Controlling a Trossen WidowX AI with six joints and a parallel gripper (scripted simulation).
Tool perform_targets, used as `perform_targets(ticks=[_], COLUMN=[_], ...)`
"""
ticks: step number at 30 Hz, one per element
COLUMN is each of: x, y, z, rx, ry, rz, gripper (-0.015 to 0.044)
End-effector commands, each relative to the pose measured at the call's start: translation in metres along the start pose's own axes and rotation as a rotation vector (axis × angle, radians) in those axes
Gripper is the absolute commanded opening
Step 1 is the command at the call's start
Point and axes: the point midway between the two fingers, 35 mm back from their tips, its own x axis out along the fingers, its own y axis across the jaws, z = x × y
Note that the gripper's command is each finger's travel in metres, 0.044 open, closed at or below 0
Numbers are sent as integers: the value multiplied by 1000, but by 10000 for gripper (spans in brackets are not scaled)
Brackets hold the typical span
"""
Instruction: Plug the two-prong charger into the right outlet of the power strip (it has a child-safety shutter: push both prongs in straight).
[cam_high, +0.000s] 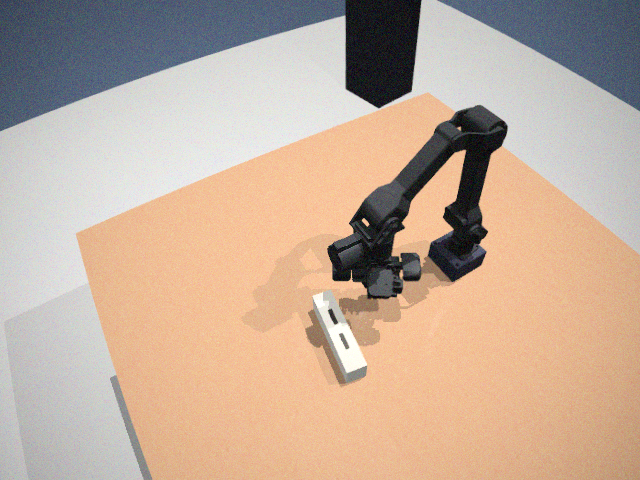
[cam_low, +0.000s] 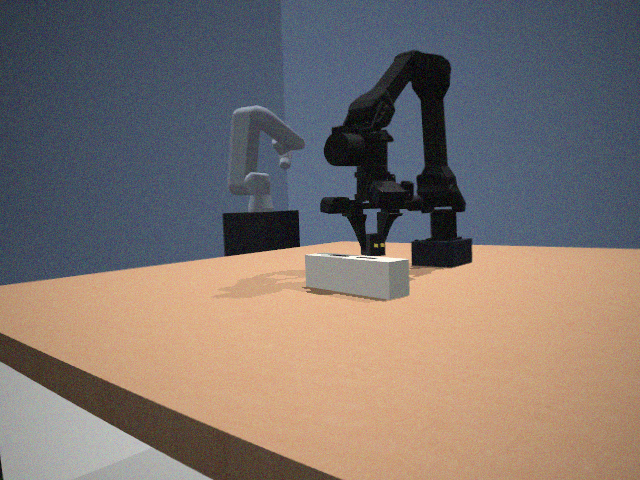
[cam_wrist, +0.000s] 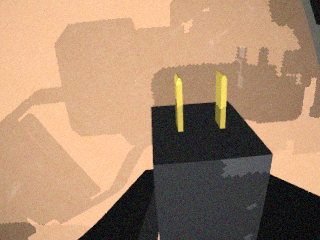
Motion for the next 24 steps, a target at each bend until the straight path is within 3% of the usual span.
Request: perform_targets(ticks=[1,24], x=[3,12], y=[1,6], z=[2,12], rx=[62,377], ry=[-3,-6], rz=[7,29], gripper=[0,0])
